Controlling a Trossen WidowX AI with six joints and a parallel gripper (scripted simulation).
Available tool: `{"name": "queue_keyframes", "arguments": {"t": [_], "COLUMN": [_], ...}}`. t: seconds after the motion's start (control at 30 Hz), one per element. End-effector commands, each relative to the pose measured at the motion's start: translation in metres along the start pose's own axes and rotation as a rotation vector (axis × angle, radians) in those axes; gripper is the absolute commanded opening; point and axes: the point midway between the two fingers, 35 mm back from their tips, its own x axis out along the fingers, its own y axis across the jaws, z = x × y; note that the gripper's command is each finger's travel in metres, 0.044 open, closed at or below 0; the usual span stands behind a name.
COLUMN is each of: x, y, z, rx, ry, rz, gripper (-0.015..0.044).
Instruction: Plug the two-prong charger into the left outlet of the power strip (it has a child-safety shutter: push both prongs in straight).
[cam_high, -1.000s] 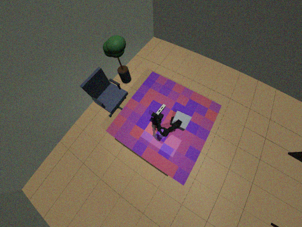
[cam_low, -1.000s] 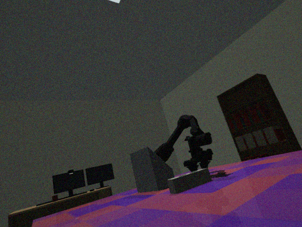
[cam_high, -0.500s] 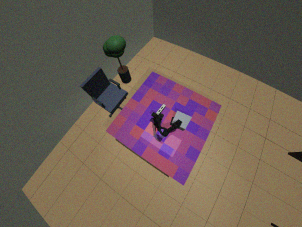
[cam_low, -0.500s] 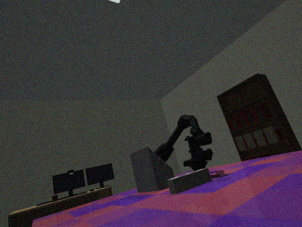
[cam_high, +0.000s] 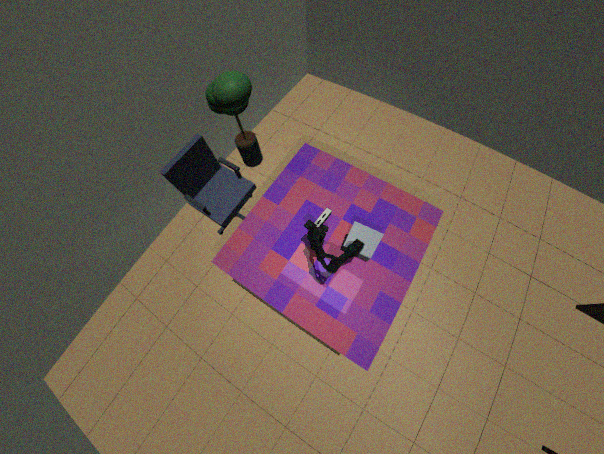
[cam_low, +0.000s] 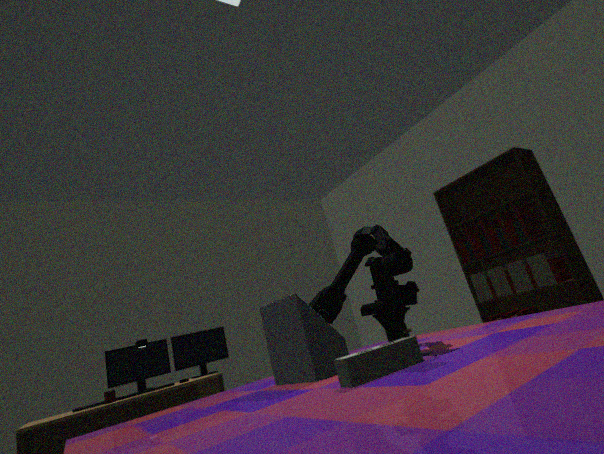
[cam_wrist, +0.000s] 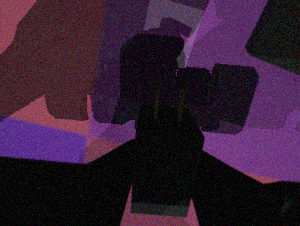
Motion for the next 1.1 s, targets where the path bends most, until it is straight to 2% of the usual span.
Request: {"name": "queue_keyframes", "arguments": {"t": [0.0,1.07], "x": [-0.011,0.018], "y": [0.000,-0.070], "z": [-0.001,-0.023], "rx": [-0.005,0.147], "ry": [-0.004,-0.005], "rz": [-0.005,-0.003], "gripper": [0.0000,0.0000]}}
